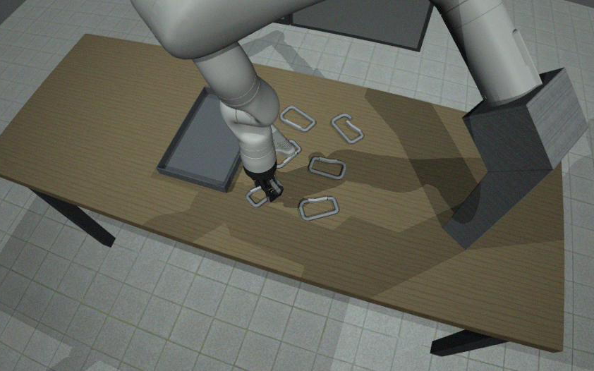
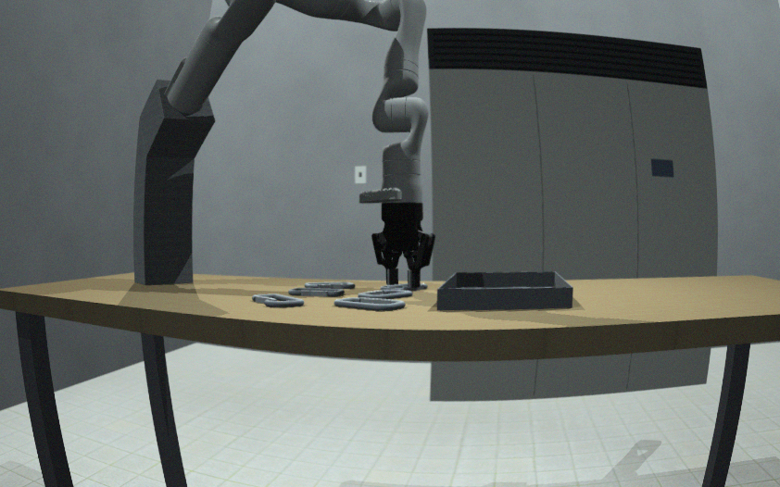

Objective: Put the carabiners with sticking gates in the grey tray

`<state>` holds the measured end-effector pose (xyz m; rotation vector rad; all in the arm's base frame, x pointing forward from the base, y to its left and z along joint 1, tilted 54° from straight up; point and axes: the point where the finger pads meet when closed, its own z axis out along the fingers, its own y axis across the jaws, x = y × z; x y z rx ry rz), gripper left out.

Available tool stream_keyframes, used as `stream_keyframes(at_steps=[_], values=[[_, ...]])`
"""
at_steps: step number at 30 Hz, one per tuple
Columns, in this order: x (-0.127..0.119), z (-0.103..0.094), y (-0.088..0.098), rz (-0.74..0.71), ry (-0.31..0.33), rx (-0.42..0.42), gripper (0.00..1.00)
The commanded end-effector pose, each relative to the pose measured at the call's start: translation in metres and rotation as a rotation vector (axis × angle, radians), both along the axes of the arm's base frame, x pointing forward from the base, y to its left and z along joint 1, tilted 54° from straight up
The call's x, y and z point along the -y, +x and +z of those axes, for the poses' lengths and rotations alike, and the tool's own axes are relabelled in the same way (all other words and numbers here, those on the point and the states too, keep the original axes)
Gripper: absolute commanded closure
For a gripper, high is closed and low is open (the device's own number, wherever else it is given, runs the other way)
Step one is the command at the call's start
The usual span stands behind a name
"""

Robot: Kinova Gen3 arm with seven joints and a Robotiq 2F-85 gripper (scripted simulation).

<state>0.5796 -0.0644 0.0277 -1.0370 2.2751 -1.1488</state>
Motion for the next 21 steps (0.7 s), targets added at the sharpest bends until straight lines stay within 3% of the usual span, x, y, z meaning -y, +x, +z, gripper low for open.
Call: stream_keyframes(at_steps=[1,21], values=[[-0.0007,0.0004,0.0002,0.001,0.0,0.001,0.47],[-0.0007,0.0004,0.0002,0.001,0.0,0.001,0.49]])
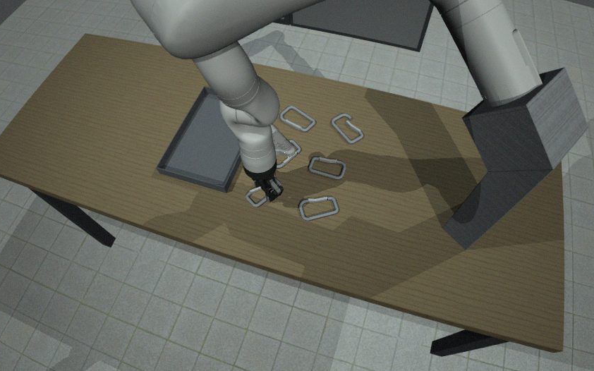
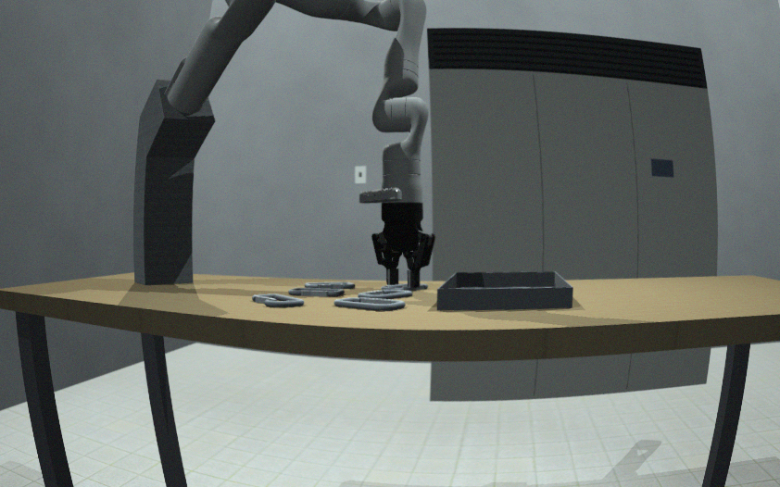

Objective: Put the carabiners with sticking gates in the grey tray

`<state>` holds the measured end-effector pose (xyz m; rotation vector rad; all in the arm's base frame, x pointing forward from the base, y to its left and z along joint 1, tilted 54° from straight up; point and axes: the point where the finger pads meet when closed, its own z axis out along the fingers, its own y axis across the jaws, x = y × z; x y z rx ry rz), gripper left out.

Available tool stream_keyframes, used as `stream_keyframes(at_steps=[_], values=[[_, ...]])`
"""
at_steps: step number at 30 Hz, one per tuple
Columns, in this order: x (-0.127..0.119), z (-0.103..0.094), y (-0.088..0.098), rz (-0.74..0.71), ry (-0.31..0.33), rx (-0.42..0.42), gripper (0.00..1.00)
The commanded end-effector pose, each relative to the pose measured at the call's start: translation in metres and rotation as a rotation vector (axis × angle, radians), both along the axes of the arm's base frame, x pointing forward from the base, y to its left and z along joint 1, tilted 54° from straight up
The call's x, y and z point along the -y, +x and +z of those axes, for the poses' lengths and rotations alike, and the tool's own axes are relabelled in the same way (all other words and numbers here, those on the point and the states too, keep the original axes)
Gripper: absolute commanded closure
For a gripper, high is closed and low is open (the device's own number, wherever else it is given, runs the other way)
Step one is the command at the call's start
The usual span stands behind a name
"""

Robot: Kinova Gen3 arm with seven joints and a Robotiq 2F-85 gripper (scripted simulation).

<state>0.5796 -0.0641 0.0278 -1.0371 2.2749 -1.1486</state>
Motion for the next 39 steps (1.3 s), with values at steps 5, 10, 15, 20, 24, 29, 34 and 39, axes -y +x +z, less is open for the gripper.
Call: stream_keyframes(at_steps=[5,10,15,20,24,29,34,39], values=[[-0.0007,0.0004,0.0002,0.001,0.0,0.001,0.49],[-0.0007,0.0004,0.0002,0.001,0.0,0.001,0.49],[-0.0007,0.0004,0.0002,0.001,0.0,0.001,0.49],[-0.0007,0.0004,0.0001,0.001,0.0,0.001,0.0],[-0.0007,0.0004,0.0001,0.001,0.0,0.001,0.0],[-0.0007,0.0004,0.0001,0.001,0.0,0.001,0.0],[-0.0007,0.0004,0.0001,0.001,0.0,0.001,0.0],[-0.0007,0.0004,0.0001,0.001,0.0,0.001,0.0]])
